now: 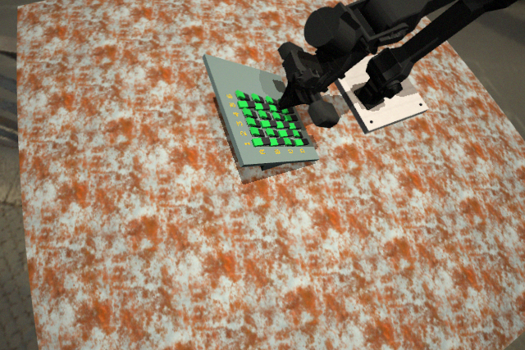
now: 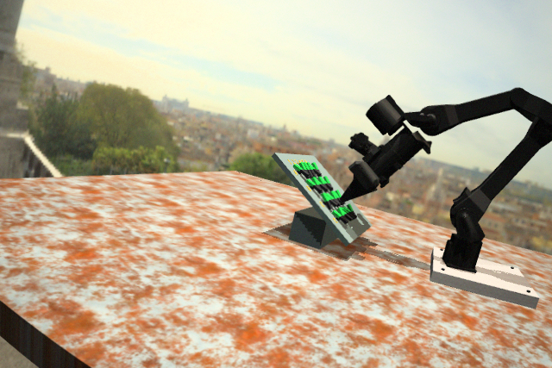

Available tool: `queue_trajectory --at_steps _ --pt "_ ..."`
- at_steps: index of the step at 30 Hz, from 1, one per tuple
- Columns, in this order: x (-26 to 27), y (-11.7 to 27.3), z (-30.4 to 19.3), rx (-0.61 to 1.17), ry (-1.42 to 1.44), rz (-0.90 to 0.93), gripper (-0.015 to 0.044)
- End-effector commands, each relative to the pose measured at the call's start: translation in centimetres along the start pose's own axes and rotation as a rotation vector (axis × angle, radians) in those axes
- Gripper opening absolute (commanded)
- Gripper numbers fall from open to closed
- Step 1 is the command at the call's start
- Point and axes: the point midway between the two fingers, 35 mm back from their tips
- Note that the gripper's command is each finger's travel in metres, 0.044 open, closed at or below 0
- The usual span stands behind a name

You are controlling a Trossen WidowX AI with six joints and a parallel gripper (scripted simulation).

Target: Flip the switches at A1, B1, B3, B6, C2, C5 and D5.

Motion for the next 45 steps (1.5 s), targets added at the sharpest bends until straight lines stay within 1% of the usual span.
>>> queue_trajectory --at_steps 1,4,5,8,10,15,19,21,24,28,45 --pt "0.1 -0.1 0.0 0.000 0.005 0.004 0.0000" --pt "0.0 0.2 0.1 0.001 0.000 0.000 0.0000" --pt "0.0 0.9 0.2 0.004 0.001 0.000 0.0000" --pt "0.1 5.3 0.3 0.024 0.004 0.001 0.0000" --pt "0.1 6.4 0.2 0.029 0.005 0.001 0.0000" --pt "0.0 6.4 0.1 0.029 0.005 0.001 0.0000" --pt "-0.3 6.5 -3.1 0.031 0.005 0.001 0.0000" --pt "-0.4 6.5 -3.8 0.031 0.005 0.001 0.0000" --pt "-0.4 6.3 -3.8 0.030 0.005 0.001 0.0000" --pt "-0.4 3.2 -3.9 0.005 0.005 0.003 0.0000" --pt "-0.4 1.3 -4.0 0.003 0.005 0.004 0.0000"
Point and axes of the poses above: the point midway between the two fingers, 35 mm back from their tips, its own y axis back along the fingers, its own x axis across the jaws, z = x × y, and after that the axes turned 6 degrees about -y, right-handed
